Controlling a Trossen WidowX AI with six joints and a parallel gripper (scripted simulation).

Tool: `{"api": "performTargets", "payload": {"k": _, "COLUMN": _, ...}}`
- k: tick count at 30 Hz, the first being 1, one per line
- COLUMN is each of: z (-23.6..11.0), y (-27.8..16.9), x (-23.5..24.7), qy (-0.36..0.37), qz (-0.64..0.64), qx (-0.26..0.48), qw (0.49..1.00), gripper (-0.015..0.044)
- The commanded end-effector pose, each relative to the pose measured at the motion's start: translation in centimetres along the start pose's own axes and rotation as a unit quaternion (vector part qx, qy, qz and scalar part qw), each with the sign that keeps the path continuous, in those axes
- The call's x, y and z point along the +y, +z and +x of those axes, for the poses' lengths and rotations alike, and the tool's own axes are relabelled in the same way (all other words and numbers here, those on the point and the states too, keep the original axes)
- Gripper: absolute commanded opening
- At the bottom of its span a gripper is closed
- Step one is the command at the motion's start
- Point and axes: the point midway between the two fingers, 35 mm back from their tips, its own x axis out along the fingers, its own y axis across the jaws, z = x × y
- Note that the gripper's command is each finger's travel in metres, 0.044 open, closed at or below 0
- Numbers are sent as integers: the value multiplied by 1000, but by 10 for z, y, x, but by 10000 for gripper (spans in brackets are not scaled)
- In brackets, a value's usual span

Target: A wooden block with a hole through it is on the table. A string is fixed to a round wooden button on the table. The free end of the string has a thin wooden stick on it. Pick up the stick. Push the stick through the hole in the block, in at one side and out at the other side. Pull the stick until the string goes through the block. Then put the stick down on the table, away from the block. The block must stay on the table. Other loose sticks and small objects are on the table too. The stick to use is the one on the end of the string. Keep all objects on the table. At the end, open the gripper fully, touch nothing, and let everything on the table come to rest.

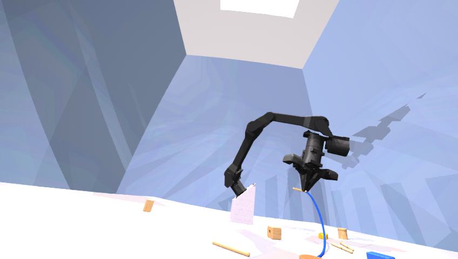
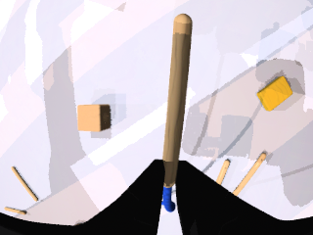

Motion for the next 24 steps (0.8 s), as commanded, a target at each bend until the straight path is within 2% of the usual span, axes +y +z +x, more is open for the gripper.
{"api": "performTargets", "payload": {"k": 1, "z": 0, "y": 0, "x": 0, "qy": 3, "qz": 60, "qx": 2, "qw": 998, "gripper": 0}}
{"api": "performTargets", "payload": {"k": 12, "z": 0, "y": -1, "x": 0, "qy": 4, "qz": 248, "qx": 8, "qw": 969, "gripper": 0}}
{"api": "performTargets", "payload": {"k": 24, "z": -1, "y": -1, "x": -1, "qy": 2, "qz": 443, "qx": 13, "qw": 896, "gripper": 0}}
